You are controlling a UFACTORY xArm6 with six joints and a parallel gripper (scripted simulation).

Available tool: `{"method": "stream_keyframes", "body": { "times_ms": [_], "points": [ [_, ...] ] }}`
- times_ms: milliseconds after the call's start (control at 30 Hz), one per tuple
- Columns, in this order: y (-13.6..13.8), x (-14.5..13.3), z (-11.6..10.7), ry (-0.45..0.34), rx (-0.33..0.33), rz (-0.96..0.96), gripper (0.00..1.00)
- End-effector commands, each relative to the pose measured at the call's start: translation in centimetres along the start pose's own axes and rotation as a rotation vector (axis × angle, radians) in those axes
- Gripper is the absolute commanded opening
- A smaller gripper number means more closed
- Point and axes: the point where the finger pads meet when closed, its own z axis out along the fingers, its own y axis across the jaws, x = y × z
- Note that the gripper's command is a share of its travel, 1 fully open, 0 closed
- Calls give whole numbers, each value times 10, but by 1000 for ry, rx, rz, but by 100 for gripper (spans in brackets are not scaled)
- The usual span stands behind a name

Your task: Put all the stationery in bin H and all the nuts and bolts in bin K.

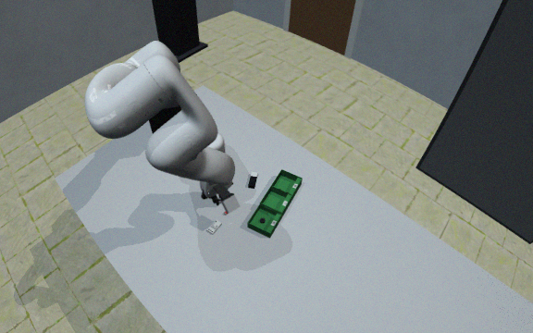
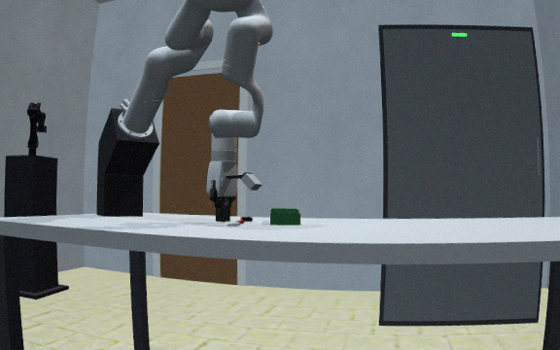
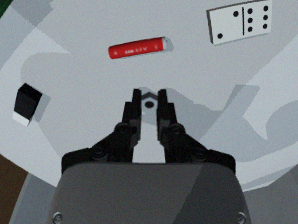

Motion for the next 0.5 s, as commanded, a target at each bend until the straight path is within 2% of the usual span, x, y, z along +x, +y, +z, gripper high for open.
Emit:
{"method": "stream_keyframes", "body": {
  "times_ms": [0,467],
  "points": [
    [0,0,-14,1,1,0,0],
    [0,0,-54,1,1,0,0]
  ]
}}
